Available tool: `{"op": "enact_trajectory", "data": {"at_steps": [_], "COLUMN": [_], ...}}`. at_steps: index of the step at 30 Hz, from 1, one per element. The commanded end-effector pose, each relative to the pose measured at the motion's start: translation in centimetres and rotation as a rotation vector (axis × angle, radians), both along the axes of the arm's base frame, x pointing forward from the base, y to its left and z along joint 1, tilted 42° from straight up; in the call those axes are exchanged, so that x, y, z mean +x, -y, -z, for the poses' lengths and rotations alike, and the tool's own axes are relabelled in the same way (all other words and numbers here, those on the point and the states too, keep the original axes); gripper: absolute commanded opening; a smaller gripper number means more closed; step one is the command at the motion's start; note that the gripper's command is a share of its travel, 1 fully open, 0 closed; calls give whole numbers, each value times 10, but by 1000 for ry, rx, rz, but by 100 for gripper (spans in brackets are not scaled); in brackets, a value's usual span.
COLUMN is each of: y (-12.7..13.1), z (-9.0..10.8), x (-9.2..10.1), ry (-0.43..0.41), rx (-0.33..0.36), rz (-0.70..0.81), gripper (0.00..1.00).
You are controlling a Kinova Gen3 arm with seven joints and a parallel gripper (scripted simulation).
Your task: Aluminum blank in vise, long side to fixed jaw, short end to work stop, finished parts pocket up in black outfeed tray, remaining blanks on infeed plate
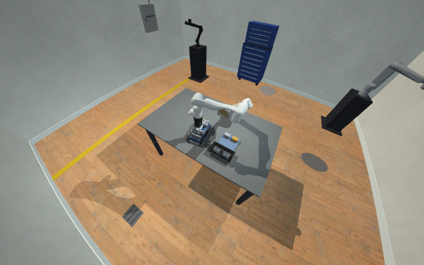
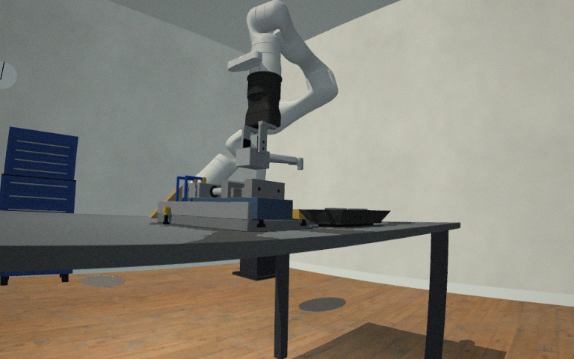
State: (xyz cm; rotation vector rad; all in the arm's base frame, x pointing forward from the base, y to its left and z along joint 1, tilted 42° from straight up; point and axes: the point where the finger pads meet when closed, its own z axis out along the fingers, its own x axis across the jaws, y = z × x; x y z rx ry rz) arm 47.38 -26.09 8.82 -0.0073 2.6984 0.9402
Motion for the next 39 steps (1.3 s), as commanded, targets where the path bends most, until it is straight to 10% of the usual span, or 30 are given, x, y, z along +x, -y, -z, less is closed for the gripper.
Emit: {"op": "enact_trajectory", "data": {"at_steps": [1, 39], "y": [3, 1], "z": [-3, -3], "x": [-1, -4], "ry": [7, 7], "rx": [-9, -8], "rz": [-5, -9], "gripper": [0, 0]}}
